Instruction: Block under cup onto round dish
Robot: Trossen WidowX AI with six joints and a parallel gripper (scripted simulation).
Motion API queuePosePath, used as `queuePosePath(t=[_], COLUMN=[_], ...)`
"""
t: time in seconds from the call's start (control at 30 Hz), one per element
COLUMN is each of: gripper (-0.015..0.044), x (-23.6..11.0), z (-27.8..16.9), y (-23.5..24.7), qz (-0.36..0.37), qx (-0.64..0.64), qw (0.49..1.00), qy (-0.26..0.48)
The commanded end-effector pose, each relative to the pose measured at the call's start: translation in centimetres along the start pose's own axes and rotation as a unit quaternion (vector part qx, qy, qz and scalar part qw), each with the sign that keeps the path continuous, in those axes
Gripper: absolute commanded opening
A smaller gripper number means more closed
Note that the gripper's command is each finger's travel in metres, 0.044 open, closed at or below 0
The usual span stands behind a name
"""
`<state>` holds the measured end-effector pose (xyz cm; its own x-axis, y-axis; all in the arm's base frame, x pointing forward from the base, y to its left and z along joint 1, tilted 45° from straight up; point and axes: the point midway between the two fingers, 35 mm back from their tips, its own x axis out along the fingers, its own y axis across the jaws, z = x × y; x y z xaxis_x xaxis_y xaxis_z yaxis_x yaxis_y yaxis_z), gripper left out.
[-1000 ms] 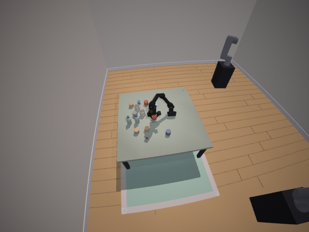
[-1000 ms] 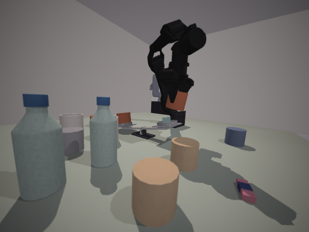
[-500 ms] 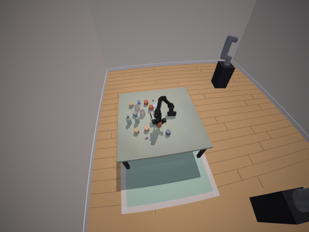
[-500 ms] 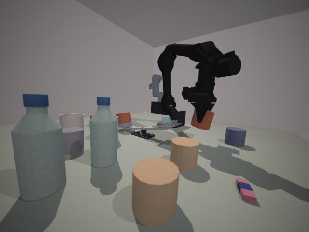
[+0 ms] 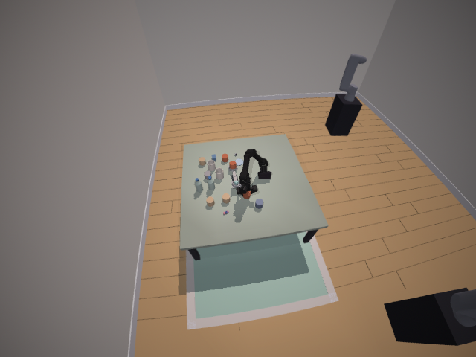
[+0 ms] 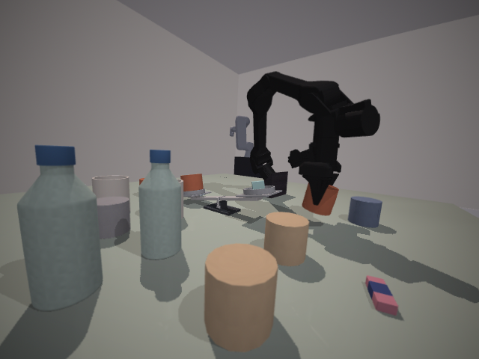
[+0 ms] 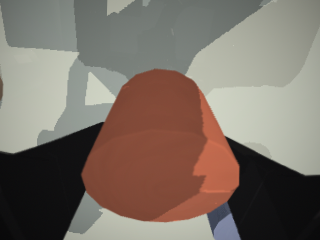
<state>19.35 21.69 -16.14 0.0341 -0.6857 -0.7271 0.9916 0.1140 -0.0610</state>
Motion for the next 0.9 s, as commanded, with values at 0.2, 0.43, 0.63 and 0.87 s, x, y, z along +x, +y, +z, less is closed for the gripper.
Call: queuePosePath(t=[0.2, 0.43, 0.63, 0.87], gripper=[0.0, 0.0, 0.0026, 0.021], x=[2.0, 3.1, 3.2, 3.2], z=[0.1, 0.2, 0.1, 0.1], y=[-0.1, 0.0, -0.1, -0.1], qz=[0.002, 0.002, -0.002, -0.002], qx=[-0.002, -0.002, -0.001, -0.001], qw=[1.0, 1.0, 1.0, 1.0], qy=[-0.003, -0.003, -0.003, -0.003])
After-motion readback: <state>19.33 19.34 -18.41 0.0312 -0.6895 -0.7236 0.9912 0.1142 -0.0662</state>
